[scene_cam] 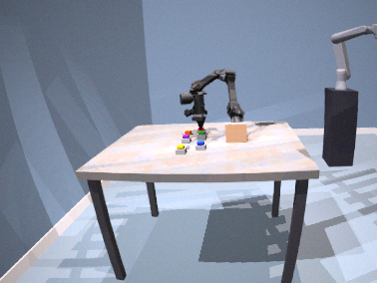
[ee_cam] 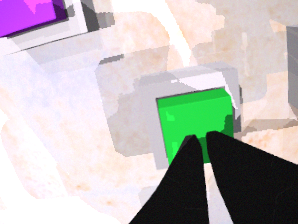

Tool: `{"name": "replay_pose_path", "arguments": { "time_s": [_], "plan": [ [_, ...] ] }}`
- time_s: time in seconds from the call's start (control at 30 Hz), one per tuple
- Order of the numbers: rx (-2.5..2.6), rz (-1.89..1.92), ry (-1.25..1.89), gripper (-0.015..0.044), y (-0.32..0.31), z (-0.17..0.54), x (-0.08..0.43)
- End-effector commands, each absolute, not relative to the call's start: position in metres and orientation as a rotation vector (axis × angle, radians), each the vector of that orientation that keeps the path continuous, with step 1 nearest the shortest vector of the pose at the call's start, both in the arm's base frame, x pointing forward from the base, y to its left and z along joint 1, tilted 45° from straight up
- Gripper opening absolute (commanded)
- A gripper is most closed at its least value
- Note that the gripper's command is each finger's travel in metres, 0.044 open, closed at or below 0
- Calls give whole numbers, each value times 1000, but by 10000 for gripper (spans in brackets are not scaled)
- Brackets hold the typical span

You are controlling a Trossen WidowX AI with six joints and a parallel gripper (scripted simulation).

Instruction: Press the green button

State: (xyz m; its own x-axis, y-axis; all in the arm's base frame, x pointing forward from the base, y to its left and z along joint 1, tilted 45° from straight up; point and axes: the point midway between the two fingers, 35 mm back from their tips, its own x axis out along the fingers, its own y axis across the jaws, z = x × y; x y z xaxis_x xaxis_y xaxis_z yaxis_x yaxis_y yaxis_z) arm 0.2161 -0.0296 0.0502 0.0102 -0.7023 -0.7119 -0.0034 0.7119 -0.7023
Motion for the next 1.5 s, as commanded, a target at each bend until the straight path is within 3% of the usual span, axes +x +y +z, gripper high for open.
{"name": "replay_pose_path", "arguments": {
  "time_s": [0.0, 0.93, 1.2, 1.47],
  "plan": [
    [-624, -603, 1480, 20, -36, 44, 214],
    [-625, -605, 1480, 20, -44, 37, 214],
    [-624, -604, 1481, 20, -20, 61, 214],
    [-644, -528, 1475, 230, 36, 40, 246]
  ]
}}
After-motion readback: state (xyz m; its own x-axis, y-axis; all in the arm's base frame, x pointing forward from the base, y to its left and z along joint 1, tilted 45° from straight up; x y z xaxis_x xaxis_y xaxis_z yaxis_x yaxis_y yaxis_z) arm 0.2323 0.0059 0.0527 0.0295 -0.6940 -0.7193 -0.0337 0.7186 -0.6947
